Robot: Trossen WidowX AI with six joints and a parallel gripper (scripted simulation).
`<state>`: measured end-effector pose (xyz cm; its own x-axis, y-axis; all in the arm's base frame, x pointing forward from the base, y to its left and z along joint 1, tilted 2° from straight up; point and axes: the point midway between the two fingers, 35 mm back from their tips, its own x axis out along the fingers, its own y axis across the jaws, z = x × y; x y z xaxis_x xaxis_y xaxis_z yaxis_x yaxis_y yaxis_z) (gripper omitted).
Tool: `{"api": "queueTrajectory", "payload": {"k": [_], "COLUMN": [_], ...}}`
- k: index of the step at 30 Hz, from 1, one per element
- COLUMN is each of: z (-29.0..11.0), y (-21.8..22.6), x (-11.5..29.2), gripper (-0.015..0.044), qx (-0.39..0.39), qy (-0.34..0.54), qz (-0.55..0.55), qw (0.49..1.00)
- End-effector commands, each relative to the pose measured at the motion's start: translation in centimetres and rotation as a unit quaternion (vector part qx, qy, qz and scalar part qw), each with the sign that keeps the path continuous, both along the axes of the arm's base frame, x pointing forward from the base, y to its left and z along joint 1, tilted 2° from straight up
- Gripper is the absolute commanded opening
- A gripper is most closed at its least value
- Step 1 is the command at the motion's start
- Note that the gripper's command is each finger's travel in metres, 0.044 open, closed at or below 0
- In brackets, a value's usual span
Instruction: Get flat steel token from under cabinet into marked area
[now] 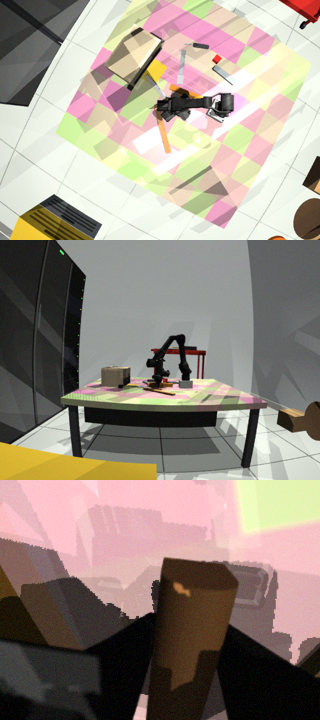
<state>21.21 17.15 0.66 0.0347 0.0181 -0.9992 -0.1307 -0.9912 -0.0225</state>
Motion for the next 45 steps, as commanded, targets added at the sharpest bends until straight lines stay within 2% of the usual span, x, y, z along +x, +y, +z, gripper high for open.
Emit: {"api": "queueTrajectory", "payload": {"k": [1,2,8,11,31,35,45], "z": [0.0,0.0,0.0,0.0,-1.7,-1.4,-1.4], "y": [0.0,0.0,0.0,0.0,0.0,0.2,0.2], "x": [0.0,0.0,0.0,0.0,-0.1,0.0,0.0], "gripper": [0.0184,0.02,0.02,0.027,0.027,0.0165,0.0098], "qx": [0.0,0.0,0.0,0.001,0.001,0.003,0.003], "qy": [0.0,0.0,0.0,-0.007,-0.01,-0.01,-0.01], "qz": [0.0,0.0,0.0,0.0,0.001,0.004,0.004], "qw": [1.0,1.0,1.0,1.0,1.0,1.0,1.0]}}
